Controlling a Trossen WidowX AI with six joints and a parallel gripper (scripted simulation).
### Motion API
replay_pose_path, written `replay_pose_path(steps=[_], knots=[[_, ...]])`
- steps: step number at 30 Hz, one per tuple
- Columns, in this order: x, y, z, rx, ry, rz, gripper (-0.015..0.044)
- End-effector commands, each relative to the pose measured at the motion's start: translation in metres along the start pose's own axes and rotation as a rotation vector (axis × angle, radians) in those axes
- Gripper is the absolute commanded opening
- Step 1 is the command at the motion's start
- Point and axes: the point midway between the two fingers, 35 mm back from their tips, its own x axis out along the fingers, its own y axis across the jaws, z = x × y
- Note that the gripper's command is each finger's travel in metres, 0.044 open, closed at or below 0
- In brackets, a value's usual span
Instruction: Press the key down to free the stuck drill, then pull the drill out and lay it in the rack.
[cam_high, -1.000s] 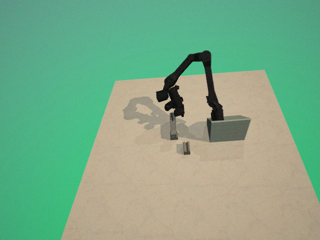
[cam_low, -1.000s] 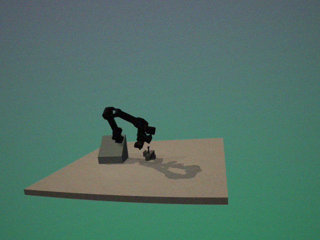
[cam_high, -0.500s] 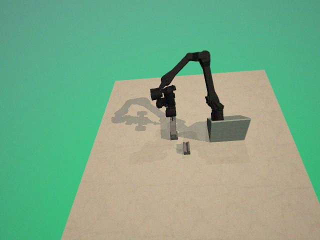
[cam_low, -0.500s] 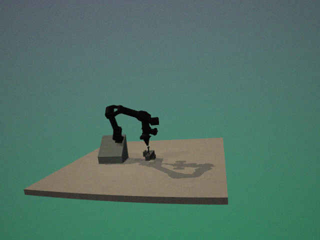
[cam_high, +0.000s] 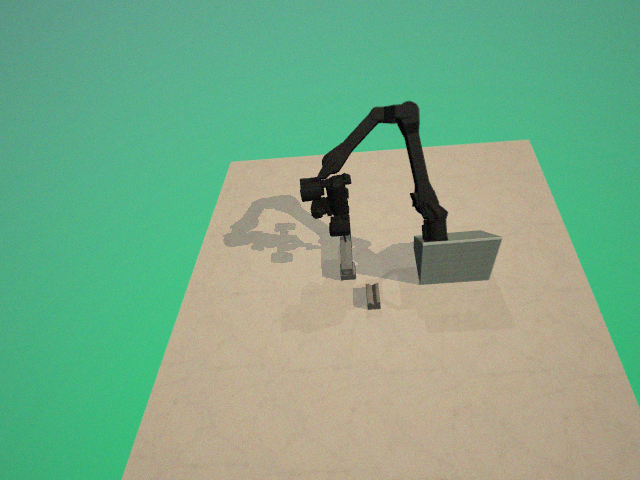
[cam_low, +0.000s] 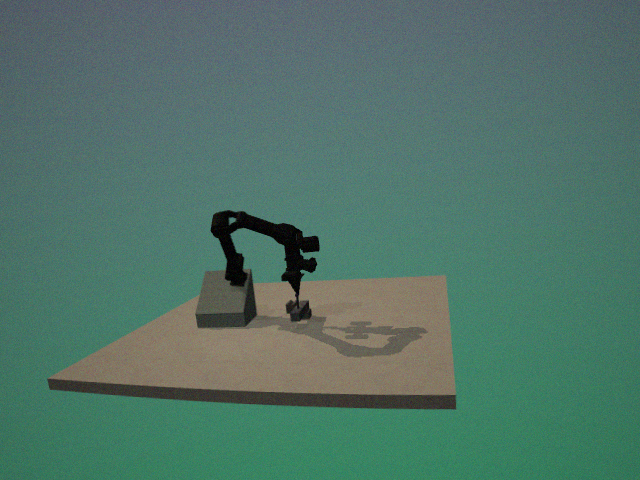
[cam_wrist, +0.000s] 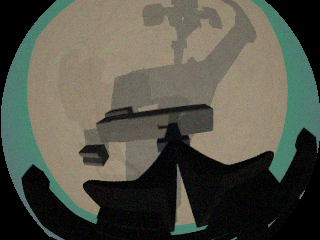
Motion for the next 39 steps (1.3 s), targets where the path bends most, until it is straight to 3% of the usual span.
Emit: replay_pose_path(steps=[1,39], knots=[[0.0028,0.0004,0.0004,-0.005,0.007,-0.005,0.0],[0.0004,0.0002,-0.0037,-0.005,0.007,-0.005,0.0]])
